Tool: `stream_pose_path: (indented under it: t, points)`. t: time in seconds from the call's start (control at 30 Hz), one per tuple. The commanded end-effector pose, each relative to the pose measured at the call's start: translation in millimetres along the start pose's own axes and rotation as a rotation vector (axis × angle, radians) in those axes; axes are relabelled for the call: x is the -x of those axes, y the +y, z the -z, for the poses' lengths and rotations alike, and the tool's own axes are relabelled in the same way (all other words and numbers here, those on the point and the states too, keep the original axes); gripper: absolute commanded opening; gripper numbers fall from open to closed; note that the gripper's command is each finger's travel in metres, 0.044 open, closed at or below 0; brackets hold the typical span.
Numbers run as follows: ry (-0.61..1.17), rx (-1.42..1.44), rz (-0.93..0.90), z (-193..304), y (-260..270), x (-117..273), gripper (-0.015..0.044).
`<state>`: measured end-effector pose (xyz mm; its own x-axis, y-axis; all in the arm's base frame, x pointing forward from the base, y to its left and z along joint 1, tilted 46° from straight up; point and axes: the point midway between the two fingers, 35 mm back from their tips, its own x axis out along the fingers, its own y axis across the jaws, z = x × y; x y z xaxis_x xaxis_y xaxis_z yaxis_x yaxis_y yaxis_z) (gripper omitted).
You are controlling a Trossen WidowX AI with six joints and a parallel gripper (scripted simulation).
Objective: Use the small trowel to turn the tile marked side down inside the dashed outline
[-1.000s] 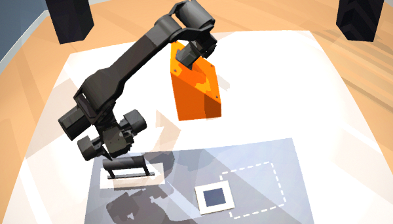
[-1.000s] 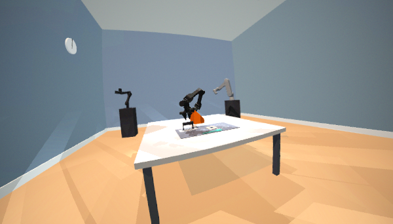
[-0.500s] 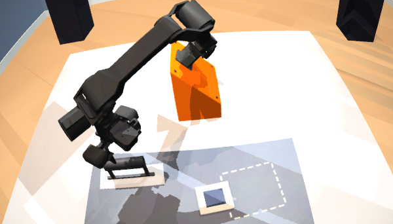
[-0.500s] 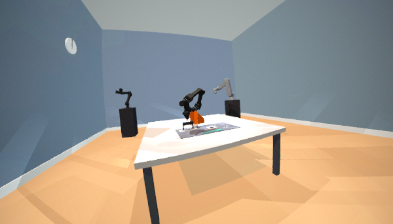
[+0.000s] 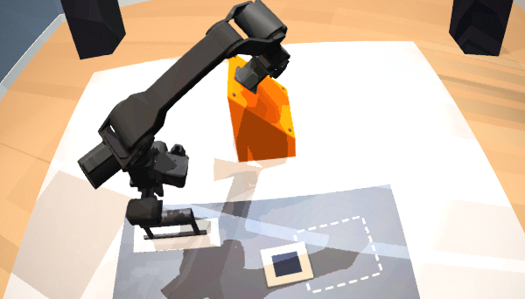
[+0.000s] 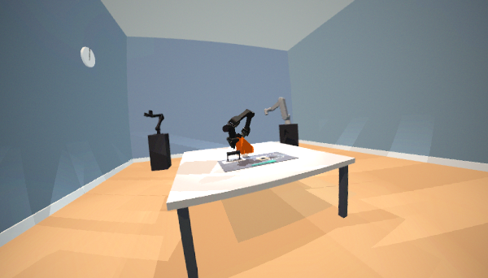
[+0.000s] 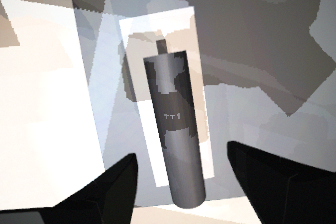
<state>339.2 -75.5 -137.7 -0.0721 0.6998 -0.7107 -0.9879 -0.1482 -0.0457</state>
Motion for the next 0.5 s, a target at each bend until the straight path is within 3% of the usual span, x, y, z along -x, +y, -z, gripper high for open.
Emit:
stream_pose_path:
  t: [0.0,0.47]
  points:
    - [0.002,0.057,-0.004,0.3,0.5,-0.5,0.0270]
    - [0.001,0.057,-0.004,0.9,-0.5,-17.5,0.0270]
